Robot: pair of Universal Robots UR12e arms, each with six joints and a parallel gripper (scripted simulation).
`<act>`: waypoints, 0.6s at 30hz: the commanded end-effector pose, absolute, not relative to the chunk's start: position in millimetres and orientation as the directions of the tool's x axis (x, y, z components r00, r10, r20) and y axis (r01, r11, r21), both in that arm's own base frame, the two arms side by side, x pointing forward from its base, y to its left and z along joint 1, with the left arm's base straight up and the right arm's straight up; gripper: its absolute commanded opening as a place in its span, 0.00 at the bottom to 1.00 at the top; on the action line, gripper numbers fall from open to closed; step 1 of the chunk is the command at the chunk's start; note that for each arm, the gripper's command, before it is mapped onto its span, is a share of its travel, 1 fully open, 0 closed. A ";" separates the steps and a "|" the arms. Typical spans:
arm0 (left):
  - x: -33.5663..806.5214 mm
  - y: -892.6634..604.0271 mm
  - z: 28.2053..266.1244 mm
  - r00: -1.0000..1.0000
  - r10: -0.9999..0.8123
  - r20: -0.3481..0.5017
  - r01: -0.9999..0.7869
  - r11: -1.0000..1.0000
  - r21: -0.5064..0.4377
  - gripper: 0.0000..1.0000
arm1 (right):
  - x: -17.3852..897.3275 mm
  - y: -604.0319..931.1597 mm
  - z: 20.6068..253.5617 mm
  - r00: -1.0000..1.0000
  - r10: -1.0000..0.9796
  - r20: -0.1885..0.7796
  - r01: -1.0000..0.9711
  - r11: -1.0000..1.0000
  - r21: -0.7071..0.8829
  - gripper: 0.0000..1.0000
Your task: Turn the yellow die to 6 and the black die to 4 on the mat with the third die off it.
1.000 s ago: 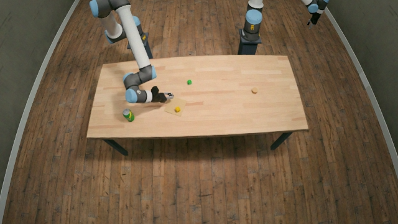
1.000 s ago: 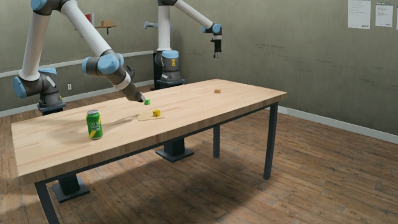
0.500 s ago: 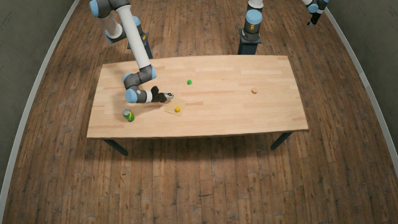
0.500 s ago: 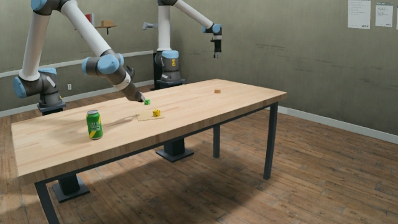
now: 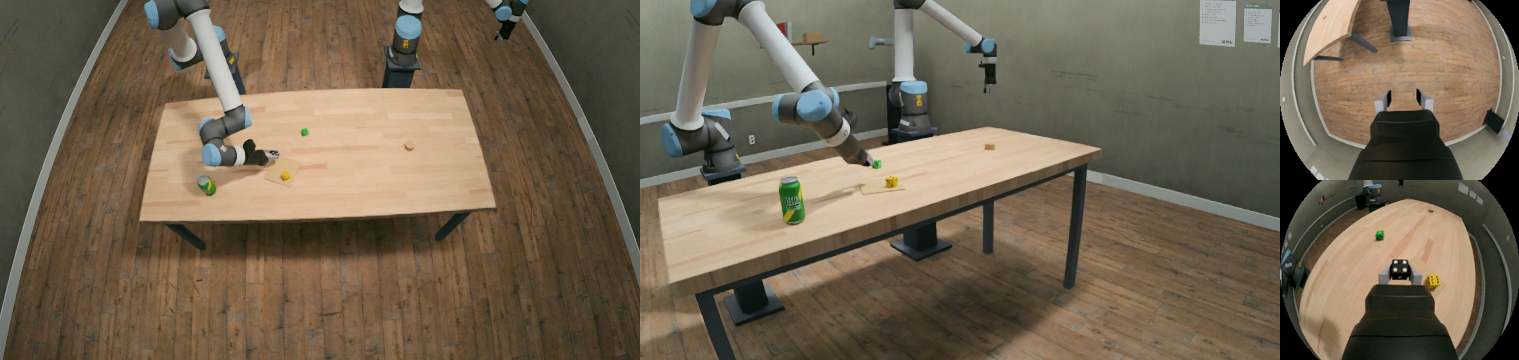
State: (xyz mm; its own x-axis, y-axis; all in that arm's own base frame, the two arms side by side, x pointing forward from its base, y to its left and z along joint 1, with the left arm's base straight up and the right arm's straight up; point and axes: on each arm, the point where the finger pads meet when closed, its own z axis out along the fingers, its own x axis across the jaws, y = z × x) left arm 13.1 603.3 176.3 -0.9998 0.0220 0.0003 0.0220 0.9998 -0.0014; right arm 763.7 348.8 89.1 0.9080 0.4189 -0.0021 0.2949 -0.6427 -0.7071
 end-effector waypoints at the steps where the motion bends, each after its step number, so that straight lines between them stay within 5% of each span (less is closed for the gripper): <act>1: 13.3 603.9 177.0 -1.000 0.022 0.000 0.022 1.000 0.000 1.00 | 764.3 349.0 87.3 0.908 0.419 0.000 0.296 -0.642 -0.707 0.57; 18: 13.3 603.9 177.0 -1.000 0.022 0.000 0.022 1.000 0.000 1.00 | 764.3 349.0 62.6 0.908 0.419 0.000 0.296 -0.642 -0.707 0.57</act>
